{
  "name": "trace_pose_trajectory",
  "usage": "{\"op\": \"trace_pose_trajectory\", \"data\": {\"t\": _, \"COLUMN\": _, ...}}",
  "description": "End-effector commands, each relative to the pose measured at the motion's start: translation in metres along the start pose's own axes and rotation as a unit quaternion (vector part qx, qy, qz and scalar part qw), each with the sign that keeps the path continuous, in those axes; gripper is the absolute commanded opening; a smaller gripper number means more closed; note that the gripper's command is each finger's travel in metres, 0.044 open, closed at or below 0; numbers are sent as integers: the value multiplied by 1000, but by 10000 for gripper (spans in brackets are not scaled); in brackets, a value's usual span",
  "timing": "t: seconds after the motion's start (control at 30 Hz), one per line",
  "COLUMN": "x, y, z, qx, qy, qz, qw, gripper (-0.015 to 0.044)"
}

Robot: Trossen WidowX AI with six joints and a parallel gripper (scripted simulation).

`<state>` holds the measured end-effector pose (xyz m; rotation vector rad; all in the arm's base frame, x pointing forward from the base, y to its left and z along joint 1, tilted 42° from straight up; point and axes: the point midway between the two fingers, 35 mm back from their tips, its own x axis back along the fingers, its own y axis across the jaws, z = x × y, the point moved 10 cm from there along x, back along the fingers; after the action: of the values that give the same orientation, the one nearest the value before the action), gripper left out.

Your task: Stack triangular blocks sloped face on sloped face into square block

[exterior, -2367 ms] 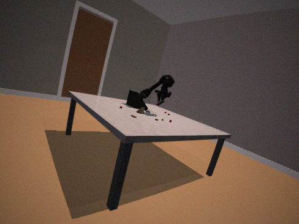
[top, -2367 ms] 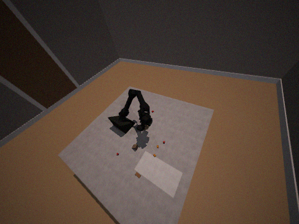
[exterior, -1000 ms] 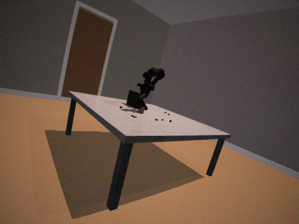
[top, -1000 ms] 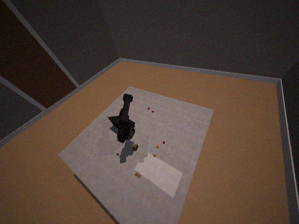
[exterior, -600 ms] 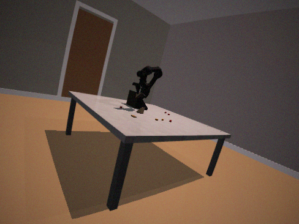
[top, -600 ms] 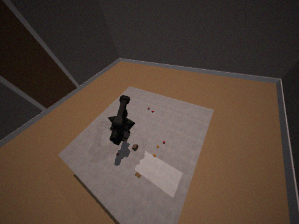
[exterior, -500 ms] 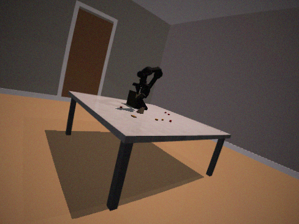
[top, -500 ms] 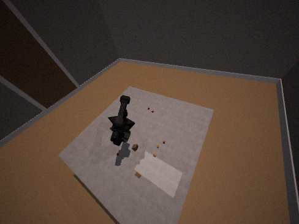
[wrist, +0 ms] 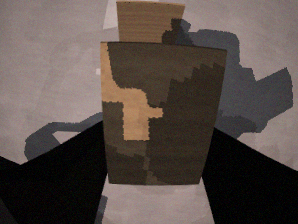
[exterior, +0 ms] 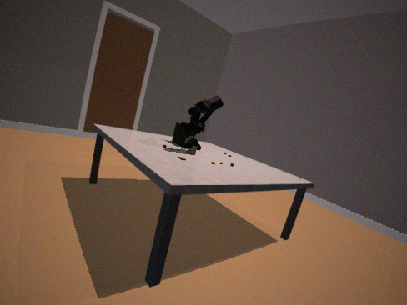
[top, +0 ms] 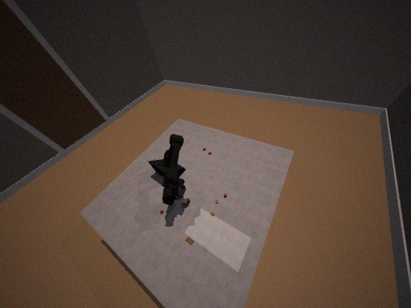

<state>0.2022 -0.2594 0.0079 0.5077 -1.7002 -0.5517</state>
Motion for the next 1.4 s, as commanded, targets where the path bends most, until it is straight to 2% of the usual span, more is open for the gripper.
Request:
{"op": "trace_pose_trajectory", "data": {"t": 0.0, "x": -8, "y": 0, "z": 1, "qx": -6, "qy": -1, "qz": -6, "qw": 1000, "gripper": 0}}
{"op": "trace_pose_trajectory", "data": {"t": 0.33, "x": -36, "y": 1, "z": -11, "qx": -5, "qy": -1, "qz": -7, "qw": 1000, "gripper": 0}}
{"op": "trace_pose_trajectory", "data": {"t": 1.37, "x": -36, "y": 0, "z": -10, "qx": -1, "qy": -1, "qz": -14, "qw": 1000, "gripper": 0}}
